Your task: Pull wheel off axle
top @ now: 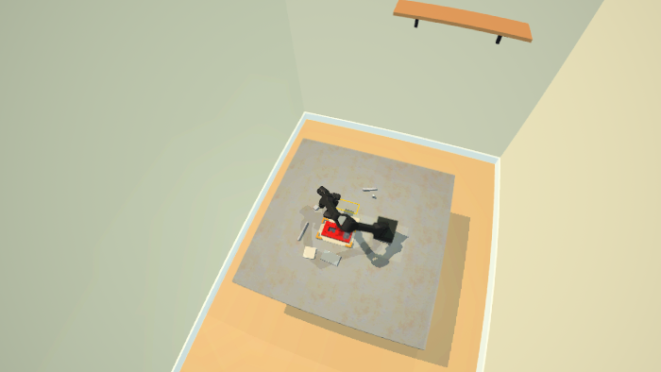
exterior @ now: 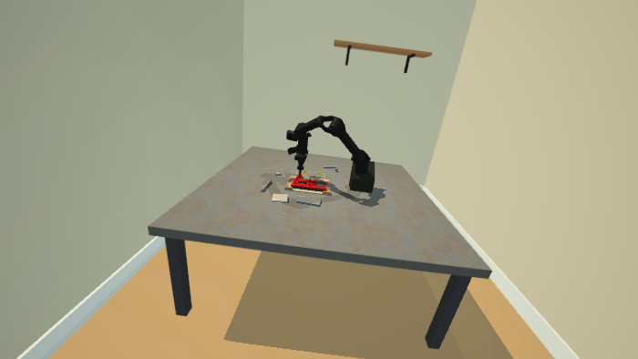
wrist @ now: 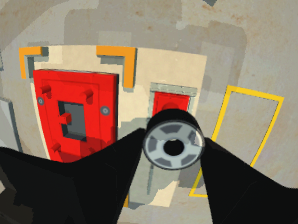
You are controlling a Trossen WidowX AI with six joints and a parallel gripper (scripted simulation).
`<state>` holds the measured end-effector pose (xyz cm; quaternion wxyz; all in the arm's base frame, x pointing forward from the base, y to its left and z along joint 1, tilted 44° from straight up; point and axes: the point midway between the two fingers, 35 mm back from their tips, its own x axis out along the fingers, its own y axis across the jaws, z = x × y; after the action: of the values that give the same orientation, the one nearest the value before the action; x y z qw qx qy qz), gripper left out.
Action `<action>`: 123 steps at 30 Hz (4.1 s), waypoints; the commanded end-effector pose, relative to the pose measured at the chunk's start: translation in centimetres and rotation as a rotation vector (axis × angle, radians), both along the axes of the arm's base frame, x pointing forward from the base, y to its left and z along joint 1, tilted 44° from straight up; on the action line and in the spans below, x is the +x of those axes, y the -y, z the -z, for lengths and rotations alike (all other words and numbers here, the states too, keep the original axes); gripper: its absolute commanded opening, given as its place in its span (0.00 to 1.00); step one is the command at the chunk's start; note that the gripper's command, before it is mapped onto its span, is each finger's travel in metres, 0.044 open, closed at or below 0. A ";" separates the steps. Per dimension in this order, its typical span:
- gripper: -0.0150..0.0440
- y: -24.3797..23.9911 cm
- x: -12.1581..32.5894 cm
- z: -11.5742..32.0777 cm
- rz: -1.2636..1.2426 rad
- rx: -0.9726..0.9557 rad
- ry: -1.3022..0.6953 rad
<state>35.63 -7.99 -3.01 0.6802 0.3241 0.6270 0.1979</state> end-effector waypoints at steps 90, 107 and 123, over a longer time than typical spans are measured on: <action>1.00 6.0 -11.5 4.7 0.004 -0.014 -0.003; 1.00 5.2 -15.7 1.8 -0.002 -0.012 -0.006; 1.00 5.2 -15.7 1.8 -0.002 -0.012 -0.006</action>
<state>20.06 -13.31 -4.79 0.6815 0.3210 0.6288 0.1927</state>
